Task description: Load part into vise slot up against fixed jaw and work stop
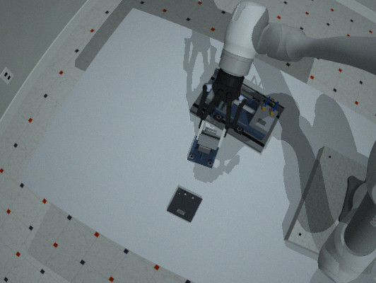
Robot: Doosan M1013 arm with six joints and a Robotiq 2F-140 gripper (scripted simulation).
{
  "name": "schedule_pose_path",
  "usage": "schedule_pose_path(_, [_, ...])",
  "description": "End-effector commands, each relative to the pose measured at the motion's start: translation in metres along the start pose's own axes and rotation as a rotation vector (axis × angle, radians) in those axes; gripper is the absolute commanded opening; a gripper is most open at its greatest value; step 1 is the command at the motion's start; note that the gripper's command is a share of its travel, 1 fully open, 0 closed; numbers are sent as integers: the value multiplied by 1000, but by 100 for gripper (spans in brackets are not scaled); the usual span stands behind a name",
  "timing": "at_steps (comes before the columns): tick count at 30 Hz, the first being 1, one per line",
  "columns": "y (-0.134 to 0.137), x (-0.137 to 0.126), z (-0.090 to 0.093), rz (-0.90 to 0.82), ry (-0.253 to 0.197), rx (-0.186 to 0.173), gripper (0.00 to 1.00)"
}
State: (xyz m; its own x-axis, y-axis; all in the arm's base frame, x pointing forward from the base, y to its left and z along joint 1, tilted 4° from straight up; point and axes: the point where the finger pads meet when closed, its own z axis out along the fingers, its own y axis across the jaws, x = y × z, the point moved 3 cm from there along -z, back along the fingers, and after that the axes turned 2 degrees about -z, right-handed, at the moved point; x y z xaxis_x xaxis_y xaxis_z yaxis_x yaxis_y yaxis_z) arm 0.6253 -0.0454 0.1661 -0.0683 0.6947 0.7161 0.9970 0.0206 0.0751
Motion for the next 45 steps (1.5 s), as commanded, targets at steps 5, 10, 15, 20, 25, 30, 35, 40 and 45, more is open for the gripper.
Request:
schedule_pose_path(5, [0, 5, -5, -7, 7, -6, 0])
schedule_pose_path(10, [0, 7, -7, -7, 7, -6, 0])
schedule_pose_path(15, [0, 8, -9, -7, 7, -6, 0])
schedule_pose_path(20, [1, 11, -11, -7, 7, -6, 0])
schedule_pose_path(25, [1, 13, -14, -7, 7, -6, 0])
schedule_pose_path(30, [1, 16, -16, -7, 7, -6, 0])
schedule_pose_path(35, [1, 17, -17, -7, 7, -6, 0])
schedule_pose_path(40, [1, 19, -19, -7, 7, -6, 0])
schedule_pose_path(45, [1, 20, -20, -7, 7, -6, 0])
